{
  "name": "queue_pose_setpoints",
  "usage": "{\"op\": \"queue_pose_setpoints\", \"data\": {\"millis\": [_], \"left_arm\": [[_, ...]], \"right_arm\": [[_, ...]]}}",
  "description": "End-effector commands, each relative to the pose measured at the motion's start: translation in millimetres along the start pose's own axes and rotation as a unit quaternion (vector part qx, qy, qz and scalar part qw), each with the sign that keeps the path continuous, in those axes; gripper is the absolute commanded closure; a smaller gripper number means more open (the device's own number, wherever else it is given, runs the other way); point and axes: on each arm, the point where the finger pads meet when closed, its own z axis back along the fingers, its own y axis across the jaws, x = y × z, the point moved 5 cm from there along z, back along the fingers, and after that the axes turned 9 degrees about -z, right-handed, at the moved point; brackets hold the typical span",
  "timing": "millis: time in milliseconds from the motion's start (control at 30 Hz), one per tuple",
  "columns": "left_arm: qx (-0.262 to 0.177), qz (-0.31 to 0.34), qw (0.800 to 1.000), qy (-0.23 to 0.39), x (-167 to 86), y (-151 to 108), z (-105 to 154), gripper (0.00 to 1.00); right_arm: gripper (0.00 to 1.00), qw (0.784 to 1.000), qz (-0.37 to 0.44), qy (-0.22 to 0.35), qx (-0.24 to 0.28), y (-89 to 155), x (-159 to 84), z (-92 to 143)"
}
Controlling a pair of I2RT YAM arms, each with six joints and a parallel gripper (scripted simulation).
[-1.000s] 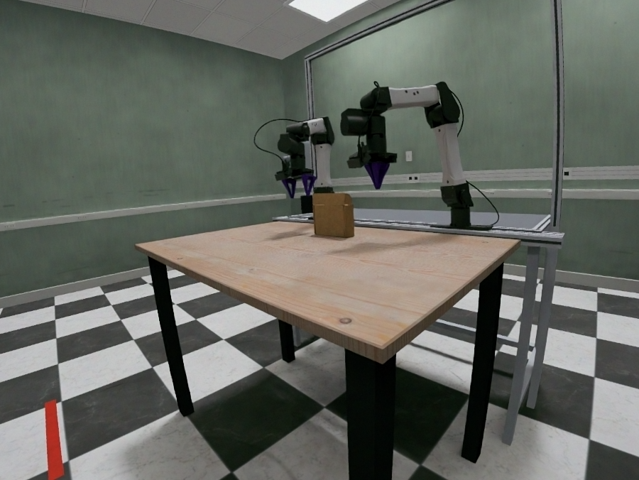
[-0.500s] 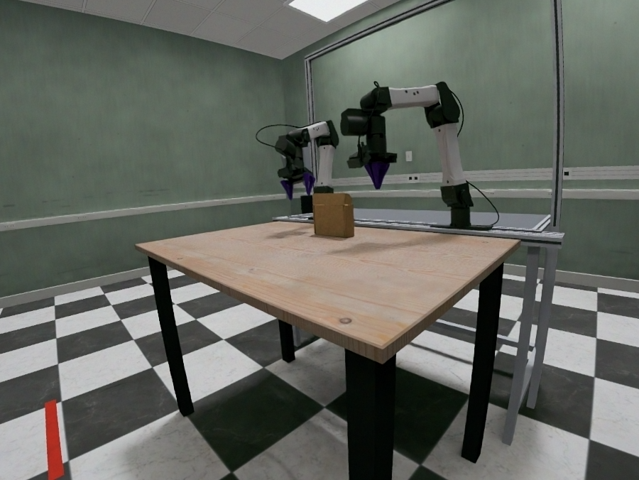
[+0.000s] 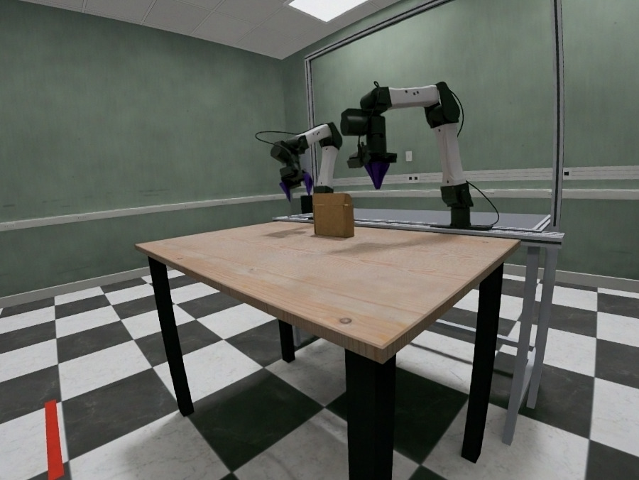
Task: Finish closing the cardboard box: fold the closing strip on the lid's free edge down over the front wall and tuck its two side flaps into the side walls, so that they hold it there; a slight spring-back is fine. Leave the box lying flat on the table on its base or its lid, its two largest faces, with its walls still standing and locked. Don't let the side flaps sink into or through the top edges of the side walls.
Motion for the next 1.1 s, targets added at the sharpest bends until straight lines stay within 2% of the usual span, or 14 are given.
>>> {"op": "queue_pose_setpoints", "data": {"millis": [0,433,500,567,1000,1067], "left_arm": [[-0.002,0.001,1.0,-0.003,1,2,4,0.99],[-0.002,0.001,1.0,-0.003,1,2,4,0.99],[-0.002,0.001,1.0,-0.003,1,2,4,0.99],[-0.002,0.001,1.0,-0.003,1,2,4,0.99],[-0.002,0.001,1.0,-0.003,1,2,4,0.99],[-0.002,0.001,1.0,-0.003,1,2,4,0.99]], "right_arm": [[0.2,0.998,0.047,-0.025,0.045,-2,2,-5],[0.2,0.98,0.129,-0.084,0.125,-10,-2,-5],[0.2,0.98,0.129,-0.084,0.125,-10,-2,-5],[0.2,0.972,0.156,-0.104,0.142,-11,7,2],[0.2,0.934,0.237,-0.154,0.217,-21,5,-3],[0.2,0.934,0.237,-0.154,0.217,-21,5,-3]]}}
